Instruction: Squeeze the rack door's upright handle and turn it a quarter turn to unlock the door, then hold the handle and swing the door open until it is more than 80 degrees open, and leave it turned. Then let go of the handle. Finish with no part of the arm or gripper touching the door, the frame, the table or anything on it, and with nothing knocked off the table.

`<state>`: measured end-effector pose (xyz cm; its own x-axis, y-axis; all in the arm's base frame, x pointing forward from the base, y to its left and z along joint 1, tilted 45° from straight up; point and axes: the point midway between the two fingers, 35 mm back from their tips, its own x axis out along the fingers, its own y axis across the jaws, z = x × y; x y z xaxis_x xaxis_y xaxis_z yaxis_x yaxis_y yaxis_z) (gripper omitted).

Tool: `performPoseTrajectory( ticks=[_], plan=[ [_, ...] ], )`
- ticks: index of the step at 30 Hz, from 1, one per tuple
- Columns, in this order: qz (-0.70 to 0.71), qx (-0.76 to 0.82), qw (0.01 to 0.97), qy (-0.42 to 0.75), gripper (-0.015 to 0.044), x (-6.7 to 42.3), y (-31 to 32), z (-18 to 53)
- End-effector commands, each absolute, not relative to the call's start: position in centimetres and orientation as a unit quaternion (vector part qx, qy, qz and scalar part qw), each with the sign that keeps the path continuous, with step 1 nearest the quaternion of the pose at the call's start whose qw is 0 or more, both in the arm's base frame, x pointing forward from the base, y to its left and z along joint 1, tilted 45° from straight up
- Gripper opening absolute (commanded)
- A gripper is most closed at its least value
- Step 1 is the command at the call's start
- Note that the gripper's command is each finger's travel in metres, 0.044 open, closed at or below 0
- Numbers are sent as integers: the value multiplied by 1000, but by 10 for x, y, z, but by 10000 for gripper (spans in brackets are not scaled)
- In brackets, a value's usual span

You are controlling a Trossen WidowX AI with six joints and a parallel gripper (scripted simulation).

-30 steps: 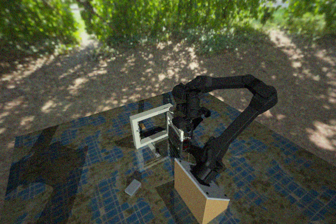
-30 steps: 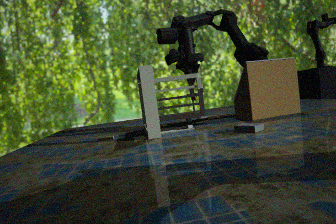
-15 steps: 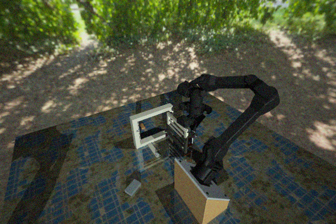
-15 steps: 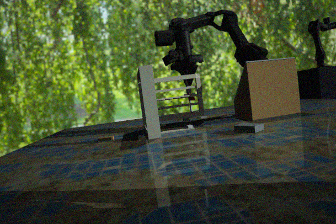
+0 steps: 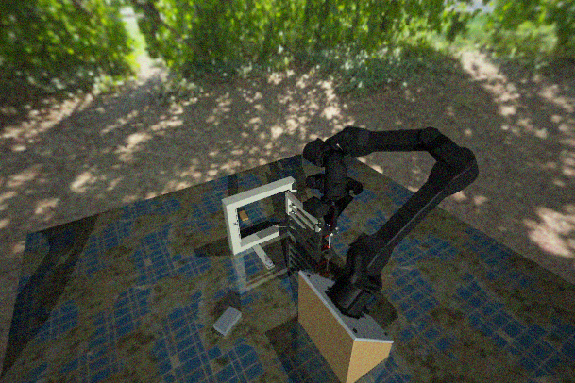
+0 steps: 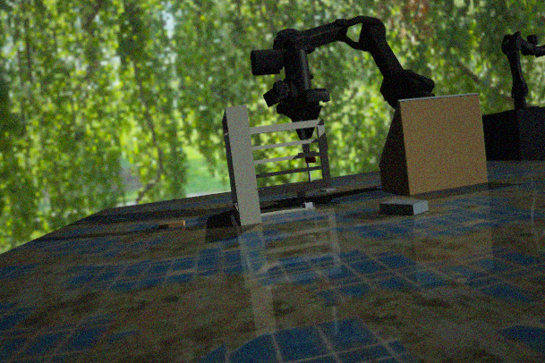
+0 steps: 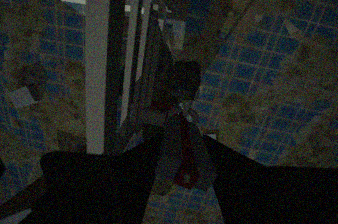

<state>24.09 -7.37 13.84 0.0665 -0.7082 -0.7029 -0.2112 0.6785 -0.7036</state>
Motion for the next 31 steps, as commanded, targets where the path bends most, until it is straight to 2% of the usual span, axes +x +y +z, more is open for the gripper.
performPoseTrajectory(
  ticks=[1,31],
  plan=[
    [-194,-352,640,655,273,241,-74,139],
    [-192,-349,641,656,283,241,-45,165]
  ],
)
